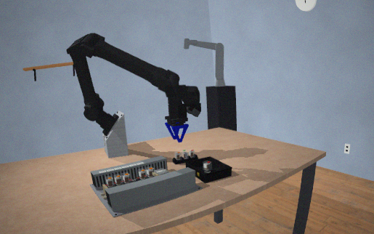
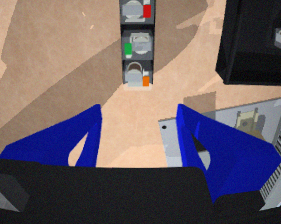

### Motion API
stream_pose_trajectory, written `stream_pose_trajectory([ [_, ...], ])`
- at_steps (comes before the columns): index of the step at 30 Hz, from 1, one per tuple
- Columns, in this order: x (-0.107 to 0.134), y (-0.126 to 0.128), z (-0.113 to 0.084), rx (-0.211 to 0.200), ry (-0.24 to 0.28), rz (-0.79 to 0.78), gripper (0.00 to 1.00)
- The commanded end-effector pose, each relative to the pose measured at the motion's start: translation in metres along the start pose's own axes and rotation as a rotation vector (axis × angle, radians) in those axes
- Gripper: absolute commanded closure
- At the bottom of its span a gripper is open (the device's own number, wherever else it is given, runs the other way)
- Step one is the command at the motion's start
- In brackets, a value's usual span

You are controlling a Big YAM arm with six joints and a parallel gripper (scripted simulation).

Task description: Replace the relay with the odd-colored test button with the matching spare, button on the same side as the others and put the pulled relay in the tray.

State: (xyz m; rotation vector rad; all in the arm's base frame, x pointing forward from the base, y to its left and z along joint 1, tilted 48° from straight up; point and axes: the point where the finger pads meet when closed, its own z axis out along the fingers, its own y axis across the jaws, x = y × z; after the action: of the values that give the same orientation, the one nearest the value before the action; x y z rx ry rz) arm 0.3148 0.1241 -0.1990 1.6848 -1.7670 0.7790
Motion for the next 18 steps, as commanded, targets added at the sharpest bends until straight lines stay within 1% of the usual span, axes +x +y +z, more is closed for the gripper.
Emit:
stream_pose_trajectory([
  [1, -0.0005, -0.0003, -0.0017, 0.003, -0.007, 0.006, 0.41],
  [18, 0.0010, -0.0019, -0.0024, 0.008, -0.016, 0.014, 0.41],
])
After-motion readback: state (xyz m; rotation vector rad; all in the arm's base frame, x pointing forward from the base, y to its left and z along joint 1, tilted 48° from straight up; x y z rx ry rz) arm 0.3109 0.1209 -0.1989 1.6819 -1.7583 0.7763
